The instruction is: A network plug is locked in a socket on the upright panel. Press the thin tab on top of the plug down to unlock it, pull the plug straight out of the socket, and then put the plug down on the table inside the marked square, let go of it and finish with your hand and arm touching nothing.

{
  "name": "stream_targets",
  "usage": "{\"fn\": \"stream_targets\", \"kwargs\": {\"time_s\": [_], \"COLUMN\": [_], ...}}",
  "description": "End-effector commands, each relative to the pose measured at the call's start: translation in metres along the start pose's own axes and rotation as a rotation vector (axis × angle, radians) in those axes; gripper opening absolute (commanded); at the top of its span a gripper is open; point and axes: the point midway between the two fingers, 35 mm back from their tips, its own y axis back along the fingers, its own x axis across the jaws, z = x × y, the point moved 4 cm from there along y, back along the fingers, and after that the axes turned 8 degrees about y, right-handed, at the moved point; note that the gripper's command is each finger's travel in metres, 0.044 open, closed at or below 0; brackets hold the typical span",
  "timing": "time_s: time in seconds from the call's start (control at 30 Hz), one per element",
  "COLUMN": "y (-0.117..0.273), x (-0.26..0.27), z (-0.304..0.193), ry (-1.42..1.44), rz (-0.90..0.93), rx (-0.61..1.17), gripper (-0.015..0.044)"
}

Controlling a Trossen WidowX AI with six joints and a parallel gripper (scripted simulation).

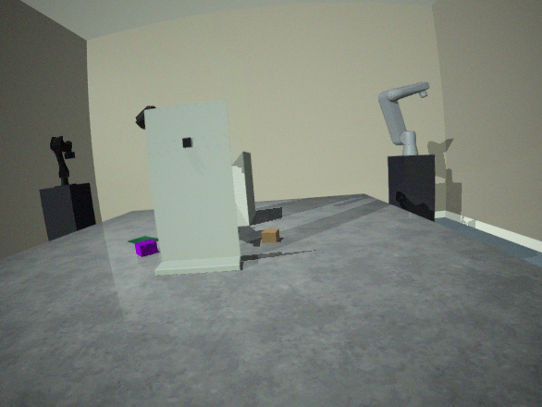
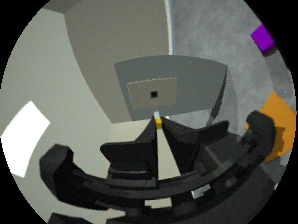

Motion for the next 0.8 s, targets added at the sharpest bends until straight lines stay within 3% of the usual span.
{"fn": "stream_targets", "kwargs": {"time_s": [0.0,0.77], "y": [0.001,0.020], "x": [0.010,0.047], "z": [0.004,0.010], "ry": [-0.007,-0.012], "rz": [0.009,0.010], "rx": [-0.011,-0.013], "gripper": [0.0000,0.0000]}}
